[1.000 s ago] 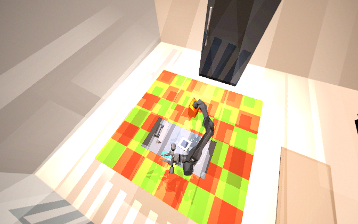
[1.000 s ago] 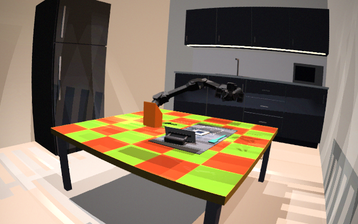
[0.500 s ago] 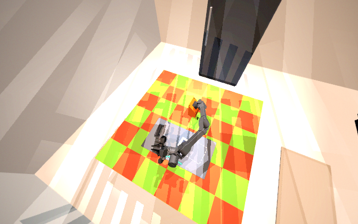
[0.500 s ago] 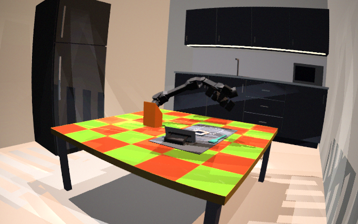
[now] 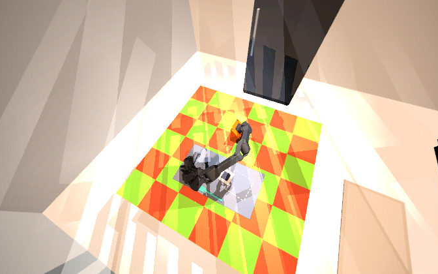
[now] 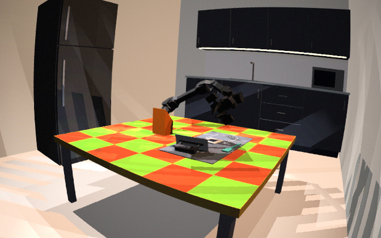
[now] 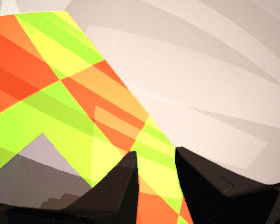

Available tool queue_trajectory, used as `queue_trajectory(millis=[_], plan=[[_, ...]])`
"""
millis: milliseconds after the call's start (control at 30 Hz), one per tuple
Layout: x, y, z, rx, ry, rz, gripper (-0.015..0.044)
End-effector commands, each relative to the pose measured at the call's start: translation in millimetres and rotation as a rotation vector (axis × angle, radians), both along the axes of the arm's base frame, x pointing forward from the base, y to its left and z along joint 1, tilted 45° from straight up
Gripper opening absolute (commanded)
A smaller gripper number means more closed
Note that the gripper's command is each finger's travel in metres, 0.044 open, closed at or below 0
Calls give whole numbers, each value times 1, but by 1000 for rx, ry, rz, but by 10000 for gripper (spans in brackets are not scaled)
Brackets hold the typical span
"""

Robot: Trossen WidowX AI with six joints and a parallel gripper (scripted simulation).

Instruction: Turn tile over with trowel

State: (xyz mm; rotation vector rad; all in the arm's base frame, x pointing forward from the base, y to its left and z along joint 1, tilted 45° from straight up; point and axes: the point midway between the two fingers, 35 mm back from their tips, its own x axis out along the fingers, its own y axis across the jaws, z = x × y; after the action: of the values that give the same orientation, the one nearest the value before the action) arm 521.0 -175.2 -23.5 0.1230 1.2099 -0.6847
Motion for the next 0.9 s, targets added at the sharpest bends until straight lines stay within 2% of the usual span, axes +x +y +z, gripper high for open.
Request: queue_trajectory(millis=[0, 467, 867], plan=[[-16, -6, -22, 58, 82, 58, 100], [-82, -21, -91, 364, 300, 333, 100], [-143, -18, -132, 685, 318, 573, 100]])
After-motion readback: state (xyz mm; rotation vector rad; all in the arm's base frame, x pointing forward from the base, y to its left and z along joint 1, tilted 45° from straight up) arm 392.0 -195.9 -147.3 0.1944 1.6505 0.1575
